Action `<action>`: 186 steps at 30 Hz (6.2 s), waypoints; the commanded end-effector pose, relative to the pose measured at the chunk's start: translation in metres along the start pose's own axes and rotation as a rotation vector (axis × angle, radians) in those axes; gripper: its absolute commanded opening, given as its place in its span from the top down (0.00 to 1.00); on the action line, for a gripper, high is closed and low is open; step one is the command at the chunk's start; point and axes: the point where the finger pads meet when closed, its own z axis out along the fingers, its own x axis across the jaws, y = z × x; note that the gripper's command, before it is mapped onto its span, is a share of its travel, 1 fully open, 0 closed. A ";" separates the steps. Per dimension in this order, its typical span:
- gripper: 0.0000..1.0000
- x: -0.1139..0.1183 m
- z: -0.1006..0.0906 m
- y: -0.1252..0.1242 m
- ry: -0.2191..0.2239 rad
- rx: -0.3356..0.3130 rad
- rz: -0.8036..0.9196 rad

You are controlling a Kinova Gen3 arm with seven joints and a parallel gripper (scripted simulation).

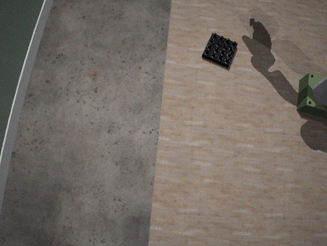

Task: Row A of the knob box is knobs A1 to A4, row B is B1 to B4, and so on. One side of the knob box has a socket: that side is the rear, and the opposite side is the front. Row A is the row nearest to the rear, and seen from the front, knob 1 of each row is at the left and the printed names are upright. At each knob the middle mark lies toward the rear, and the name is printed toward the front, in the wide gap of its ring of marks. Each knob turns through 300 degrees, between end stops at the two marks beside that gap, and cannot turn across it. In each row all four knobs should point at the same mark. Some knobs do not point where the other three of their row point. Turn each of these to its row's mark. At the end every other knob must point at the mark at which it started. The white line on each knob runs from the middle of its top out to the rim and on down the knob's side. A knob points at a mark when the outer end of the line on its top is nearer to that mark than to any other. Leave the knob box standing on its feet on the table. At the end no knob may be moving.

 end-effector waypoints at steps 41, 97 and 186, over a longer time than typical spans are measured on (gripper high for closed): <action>0.00 -0.025 0.001 -0.068 0.017 0.087 0.159; 0.00 -0.054 0.001 -0.122 0.007 0.160 0.333; 0.00 -0.109 0.007 -0.177 -0.036 0.233 0.607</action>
